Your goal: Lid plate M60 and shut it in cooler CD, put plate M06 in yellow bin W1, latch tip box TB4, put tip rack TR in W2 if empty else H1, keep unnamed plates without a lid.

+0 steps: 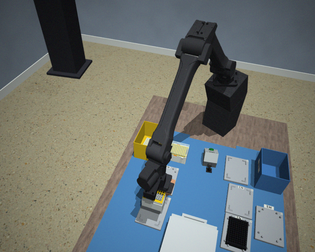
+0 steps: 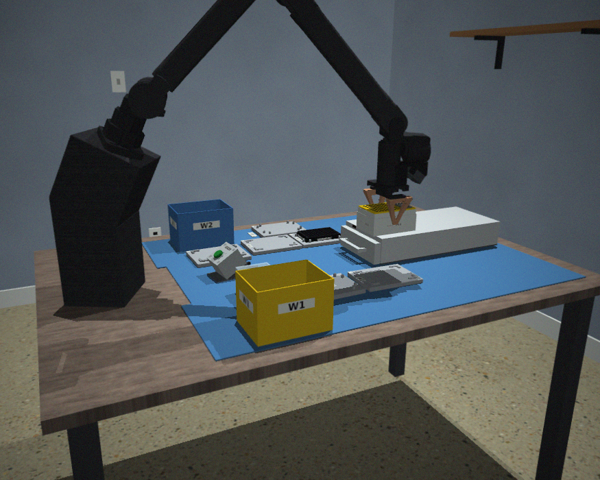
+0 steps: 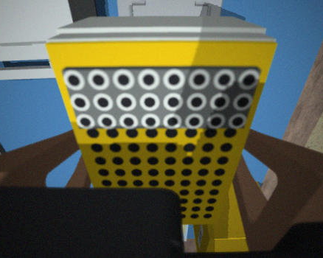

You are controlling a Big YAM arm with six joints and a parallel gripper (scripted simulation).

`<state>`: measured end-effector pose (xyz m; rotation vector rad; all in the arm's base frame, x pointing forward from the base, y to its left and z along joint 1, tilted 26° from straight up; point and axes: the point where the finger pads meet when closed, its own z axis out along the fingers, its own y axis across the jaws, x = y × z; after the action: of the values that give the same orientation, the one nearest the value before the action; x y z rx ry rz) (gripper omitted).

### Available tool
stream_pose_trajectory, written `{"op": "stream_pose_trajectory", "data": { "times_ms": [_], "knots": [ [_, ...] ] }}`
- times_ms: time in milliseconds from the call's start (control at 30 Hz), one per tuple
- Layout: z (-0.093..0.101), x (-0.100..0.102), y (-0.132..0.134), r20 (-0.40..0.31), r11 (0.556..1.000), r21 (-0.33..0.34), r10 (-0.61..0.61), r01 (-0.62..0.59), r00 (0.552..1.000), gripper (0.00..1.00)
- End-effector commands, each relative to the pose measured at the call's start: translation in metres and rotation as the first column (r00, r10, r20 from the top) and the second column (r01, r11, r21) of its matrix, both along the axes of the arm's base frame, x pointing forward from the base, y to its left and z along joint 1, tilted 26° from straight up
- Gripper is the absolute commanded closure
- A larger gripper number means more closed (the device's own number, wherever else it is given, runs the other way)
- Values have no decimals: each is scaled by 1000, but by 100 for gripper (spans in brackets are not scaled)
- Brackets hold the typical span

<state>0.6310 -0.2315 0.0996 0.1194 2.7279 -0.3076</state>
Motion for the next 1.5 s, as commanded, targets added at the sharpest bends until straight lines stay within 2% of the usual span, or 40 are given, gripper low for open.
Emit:
{"op": "stream_pose_trajectory", "data": {
  "times_ms": [0,1467],
  "knots": [
    [25,7,21,56,1000,-11,6,-5,998,100],
    [-5,2,120,54,1000,-1,7,-7,999,100]
  ]
}}
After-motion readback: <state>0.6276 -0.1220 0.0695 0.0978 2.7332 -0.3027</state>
